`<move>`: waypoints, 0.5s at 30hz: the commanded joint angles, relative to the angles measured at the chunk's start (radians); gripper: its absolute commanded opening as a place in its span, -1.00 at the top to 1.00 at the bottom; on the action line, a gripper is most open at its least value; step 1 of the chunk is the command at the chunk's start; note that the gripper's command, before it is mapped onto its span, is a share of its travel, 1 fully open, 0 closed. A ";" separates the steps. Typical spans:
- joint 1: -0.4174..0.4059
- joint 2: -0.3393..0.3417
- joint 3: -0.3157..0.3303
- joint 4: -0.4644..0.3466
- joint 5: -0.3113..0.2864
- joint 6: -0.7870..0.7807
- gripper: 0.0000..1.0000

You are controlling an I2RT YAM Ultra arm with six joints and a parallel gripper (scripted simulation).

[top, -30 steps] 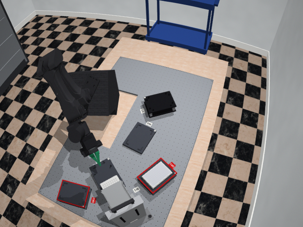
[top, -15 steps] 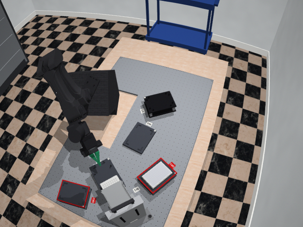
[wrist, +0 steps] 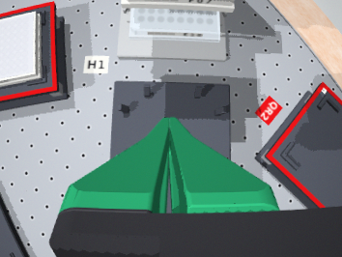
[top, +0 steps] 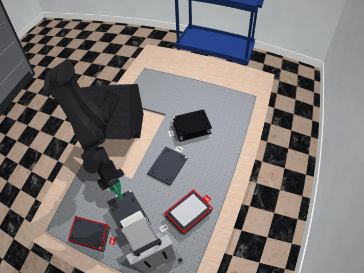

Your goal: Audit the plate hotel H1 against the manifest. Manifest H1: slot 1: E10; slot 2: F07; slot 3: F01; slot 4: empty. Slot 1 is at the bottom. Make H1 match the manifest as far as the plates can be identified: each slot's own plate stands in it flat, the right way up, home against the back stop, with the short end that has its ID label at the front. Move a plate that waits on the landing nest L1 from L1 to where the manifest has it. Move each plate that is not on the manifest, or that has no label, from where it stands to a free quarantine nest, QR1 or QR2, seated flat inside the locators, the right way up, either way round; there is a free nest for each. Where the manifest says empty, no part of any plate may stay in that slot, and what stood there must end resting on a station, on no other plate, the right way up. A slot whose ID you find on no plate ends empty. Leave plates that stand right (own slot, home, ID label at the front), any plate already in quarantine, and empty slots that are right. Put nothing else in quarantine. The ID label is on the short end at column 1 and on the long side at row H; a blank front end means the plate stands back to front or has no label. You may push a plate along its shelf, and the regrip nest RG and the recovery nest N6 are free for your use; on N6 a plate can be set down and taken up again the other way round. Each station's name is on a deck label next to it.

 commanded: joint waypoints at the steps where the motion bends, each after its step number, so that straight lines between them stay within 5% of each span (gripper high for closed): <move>1: 0.015 0.021 0.040 0.029 0.003 -0.004 1.00; 15: 0.033 0.061 0.066 0.043 0.019 -0.001 1.00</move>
